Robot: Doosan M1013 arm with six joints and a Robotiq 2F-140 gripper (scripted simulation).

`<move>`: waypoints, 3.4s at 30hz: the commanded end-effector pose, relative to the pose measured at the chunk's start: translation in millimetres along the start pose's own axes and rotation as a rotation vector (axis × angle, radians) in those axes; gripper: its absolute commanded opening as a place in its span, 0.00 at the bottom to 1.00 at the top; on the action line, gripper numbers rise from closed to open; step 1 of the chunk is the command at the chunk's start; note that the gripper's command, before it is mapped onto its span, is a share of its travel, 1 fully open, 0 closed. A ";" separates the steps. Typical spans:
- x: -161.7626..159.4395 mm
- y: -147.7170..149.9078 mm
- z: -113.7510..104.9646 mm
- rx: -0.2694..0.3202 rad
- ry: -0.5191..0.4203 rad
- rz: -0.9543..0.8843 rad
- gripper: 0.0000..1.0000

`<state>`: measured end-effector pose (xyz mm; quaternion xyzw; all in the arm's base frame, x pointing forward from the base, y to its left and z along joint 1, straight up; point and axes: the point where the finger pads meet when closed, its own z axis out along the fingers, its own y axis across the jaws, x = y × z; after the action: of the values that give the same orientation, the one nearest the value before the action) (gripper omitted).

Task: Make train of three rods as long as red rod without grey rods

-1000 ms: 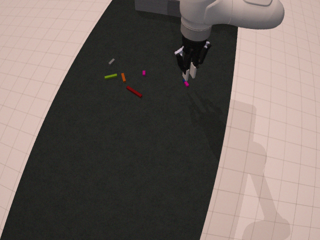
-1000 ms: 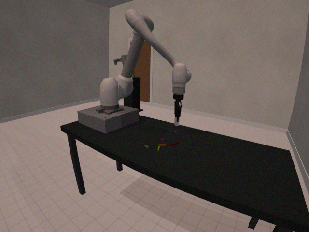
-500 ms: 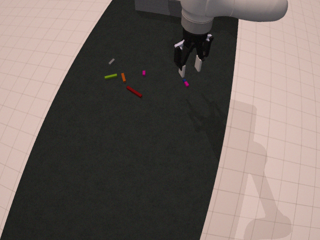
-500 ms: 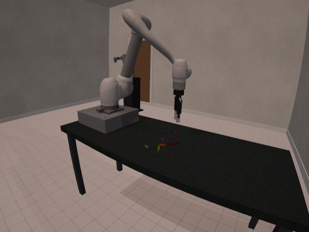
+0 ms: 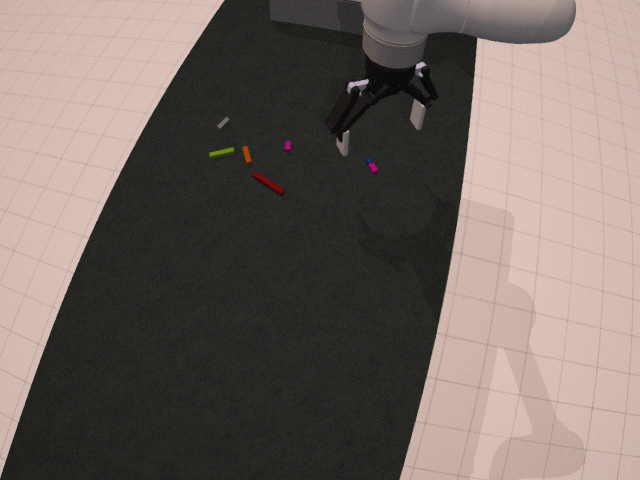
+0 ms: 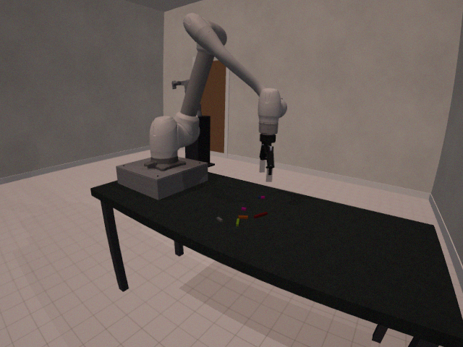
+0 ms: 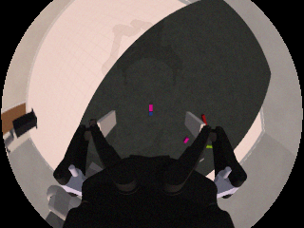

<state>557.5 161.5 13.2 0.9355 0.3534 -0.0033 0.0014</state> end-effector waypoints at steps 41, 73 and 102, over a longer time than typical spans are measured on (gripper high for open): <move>-136.3 207.9 21.9 0.000 0.000 0.131 0.15; -136.3 207.9 22.9 0.000 0.000 0.131 0.15; -136.0 208.0 54.7 0.000 0.000 0.131 0.15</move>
<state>592.7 -84.8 -39.2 0.9566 0.2914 -0.0033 0.0016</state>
